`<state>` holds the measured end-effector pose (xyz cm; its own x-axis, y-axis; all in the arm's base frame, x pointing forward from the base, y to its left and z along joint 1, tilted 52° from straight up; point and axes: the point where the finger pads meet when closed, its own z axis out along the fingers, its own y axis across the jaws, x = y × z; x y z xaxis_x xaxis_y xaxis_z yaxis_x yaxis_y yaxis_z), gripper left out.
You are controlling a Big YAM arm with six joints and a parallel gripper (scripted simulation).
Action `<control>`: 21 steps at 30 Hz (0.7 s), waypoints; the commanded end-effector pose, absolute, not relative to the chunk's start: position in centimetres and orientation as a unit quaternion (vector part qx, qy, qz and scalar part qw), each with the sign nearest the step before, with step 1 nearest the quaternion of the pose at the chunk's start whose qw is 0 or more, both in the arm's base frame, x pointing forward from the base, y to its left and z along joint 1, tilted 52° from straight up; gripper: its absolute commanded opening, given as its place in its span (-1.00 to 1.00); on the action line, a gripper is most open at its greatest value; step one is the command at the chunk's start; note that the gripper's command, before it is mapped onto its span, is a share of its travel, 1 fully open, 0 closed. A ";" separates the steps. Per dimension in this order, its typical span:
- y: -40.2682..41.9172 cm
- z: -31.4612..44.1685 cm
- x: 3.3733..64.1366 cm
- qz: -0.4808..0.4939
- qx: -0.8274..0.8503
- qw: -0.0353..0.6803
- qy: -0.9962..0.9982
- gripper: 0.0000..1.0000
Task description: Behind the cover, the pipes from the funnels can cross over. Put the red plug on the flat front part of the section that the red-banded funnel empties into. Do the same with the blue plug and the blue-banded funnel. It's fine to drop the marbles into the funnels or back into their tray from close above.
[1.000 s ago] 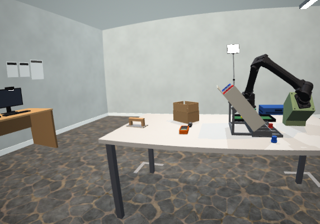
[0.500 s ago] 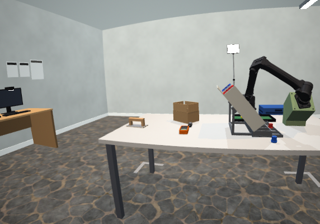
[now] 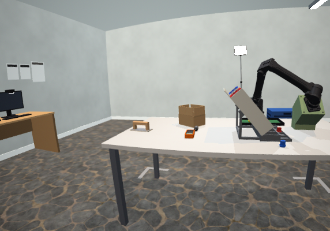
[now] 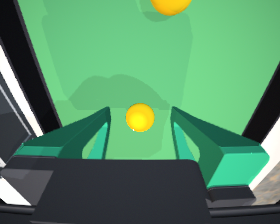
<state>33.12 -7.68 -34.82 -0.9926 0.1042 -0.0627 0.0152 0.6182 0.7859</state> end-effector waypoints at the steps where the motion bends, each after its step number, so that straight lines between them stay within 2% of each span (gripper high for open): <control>1: -6.9 -35.4 32.3 0.441 0.040 0.041 0.896 0.13; 21: -6.6 -35.5 32.3 0.440 0.037 0.042 0.896 0.13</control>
<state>33.17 -7.72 -34.85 -0.9924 0.1044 -0.0658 0.0131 0.6197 0.7847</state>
